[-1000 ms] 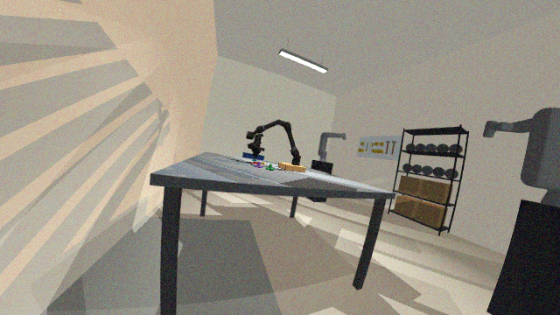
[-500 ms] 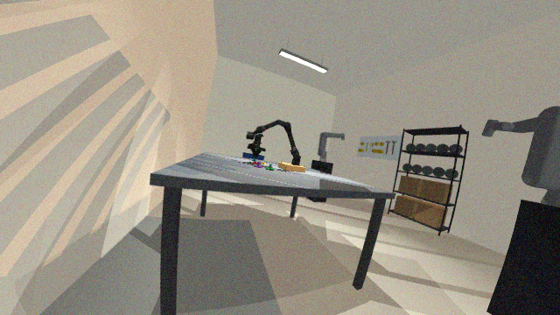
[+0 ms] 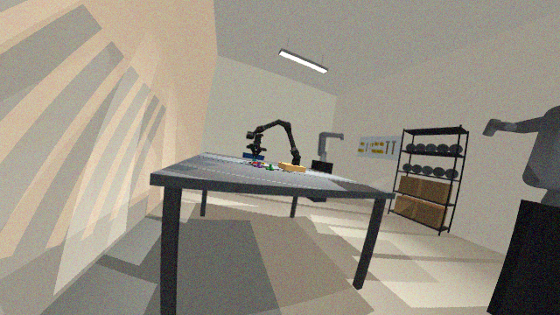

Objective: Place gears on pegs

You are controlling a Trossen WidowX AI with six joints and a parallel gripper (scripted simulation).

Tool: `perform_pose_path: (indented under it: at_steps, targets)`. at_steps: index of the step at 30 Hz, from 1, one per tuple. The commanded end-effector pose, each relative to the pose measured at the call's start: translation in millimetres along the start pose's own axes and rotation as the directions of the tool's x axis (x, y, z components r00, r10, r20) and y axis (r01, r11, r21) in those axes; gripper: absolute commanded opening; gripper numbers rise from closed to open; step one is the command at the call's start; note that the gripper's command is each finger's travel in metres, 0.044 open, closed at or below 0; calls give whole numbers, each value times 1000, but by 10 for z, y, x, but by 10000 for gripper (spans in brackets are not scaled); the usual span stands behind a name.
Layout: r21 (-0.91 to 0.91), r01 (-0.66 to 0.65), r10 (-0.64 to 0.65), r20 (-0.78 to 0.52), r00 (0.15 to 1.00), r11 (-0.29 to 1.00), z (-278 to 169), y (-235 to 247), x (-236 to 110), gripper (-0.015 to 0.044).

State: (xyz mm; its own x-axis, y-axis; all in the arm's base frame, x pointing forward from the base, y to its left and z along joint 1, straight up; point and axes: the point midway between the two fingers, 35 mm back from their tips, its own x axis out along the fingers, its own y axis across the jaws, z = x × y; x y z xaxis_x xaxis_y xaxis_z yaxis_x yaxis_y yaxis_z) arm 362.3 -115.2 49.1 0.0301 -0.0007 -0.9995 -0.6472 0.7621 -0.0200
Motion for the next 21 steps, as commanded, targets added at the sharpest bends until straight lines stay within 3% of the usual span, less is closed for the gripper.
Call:
perform_pose_path:
  at_steps: [1,14,21]
  targets:
    - [75,0,0,-2,1000,997,-5,7,23,0]
    - [413,1,0,-2,1000,911,-11,-8,89,0]
    - [394,1,0,-2,1000,919,-2,3,102,0]
